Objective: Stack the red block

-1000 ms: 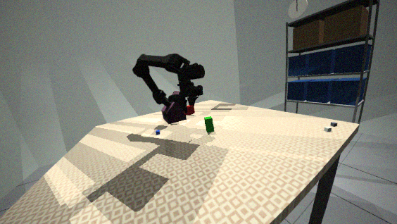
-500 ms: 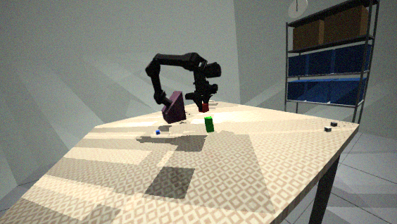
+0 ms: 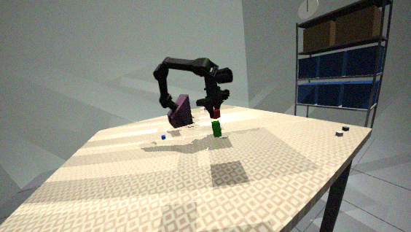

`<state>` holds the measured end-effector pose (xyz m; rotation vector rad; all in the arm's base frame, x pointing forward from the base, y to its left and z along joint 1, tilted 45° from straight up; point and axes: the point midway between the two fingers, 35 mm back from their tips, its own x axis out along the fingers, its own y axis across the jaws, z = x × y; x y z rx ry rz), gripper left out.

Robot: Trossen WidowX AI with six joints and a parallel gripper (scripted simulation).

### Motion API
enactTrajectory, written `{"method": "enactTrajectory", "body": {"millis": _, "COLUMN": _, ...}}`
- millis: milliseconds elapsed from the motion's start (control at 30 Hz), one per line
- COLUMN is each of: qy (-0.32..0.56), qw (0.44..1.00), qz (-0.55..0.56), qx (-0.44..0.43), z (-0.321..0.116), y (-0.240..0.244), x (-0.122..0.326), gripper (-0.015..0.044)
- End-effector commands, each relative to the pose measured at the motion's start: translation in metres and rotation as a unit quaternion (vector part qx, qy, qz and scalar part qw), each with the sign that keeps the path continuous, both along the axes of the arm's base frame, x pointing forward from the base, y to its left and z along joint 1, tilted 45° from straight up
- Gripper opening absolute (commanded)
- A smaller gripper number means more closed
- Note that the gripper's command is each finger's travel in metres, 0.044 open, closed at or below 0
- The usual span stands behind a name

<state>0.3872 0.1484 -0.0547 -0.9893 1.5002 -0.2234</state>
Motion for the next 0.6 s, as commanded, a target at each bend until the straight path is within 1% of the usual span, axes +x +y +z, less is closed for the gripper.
{"method": "enactTrajectory", "body": {"millis": 0, "qy": 0.004, "qw": 1.0, "qz": 0.001, "qx": -0.005, "z": -0.0123, "y": -0.0129, "x": 0.0, "gripper": 0.0}}
{"method": "enactTrajectory", "body": {"millis": 567, "qy": 0.004, "qw": 1.0, "qz": 0.001, "qx": -0.006, "z": -0.0172, "y": -0.0179, "x": 0.0006, "gripper": 0.0}}
